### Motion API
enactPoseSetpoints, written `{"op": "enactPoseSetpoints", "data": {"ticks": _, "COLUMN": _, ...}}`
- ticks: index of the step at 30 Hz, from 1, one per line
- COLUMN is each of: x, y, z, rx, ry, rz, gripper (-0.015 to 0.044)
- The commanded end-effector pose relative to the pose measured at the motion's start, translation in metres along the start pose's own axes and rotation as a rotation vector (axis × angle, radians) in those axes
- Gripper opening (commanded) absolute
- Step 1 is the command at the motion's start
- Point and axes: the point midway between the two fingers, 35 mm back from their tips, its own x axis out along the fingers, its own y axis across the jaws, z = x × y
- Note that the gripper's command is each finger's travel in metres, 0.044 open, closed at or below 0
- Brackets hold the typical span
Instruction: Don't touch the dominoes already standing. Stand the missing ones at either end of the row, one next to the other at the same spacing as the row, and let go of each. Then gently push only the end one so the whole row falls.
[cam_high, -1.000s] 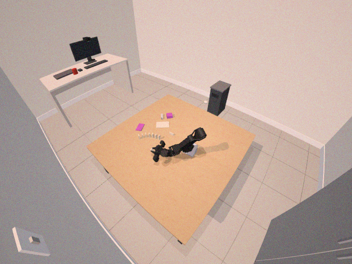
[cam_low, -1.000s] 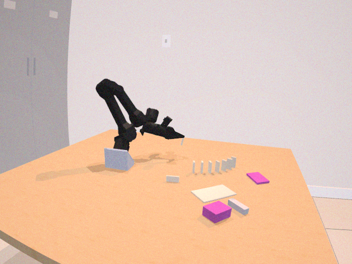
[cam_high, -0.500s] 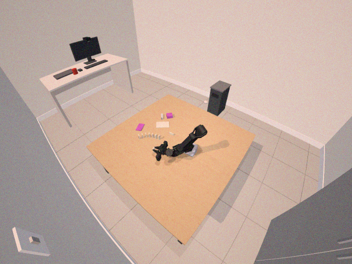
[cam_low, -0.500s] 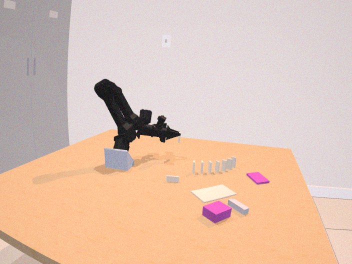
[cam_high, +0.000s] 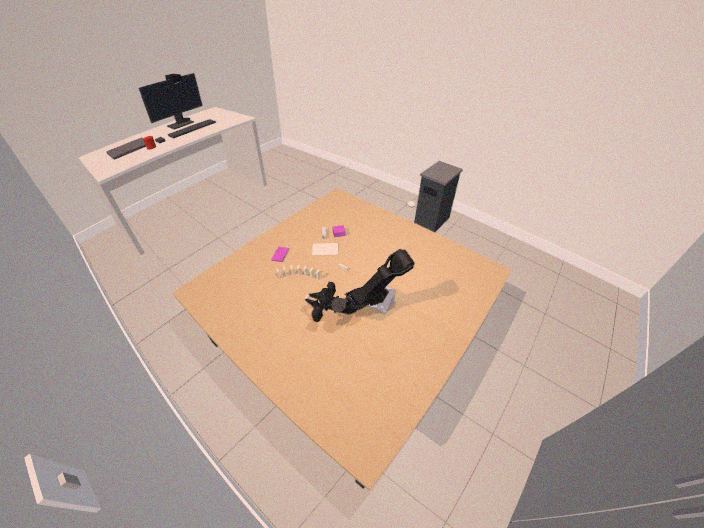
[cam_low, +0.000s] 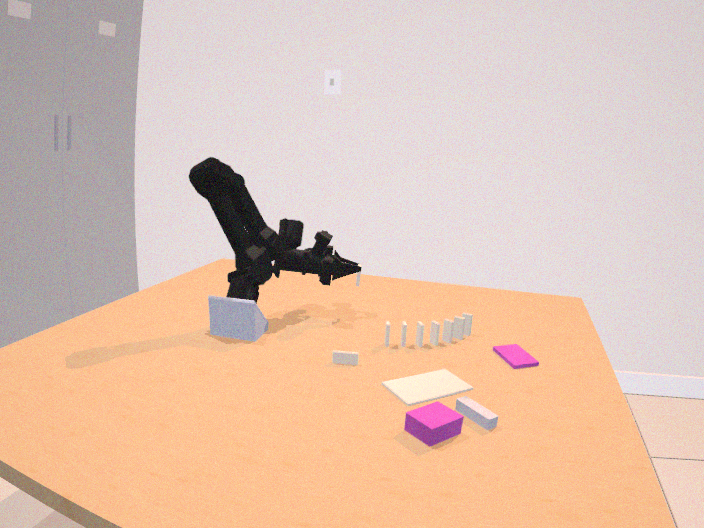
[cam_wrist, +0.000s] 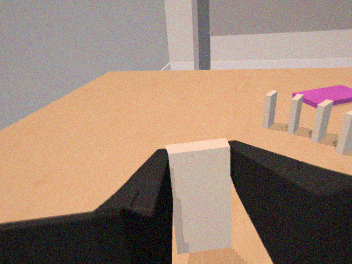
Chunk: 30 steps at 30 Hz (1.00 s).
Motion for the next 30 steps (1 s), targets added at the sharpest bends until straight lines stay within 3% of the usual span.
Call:
{"op": "enactPoseSetpoints", "data": {"ticks": 1, "x": 0.001, "y": 0.000, "z": -0.003, "rx": 0.003, "ry": 0.002, "rz": -0.004, "gripper": 0.0107}}
{"op": "enactPoseSetpoints", "data": {"ticks": 30, "x": 0.012, "y": 0.004, "z": -0.035, "rx": 0.008, "ry": 0.011, "rz": -0.011, "gripper": 0.0107}}
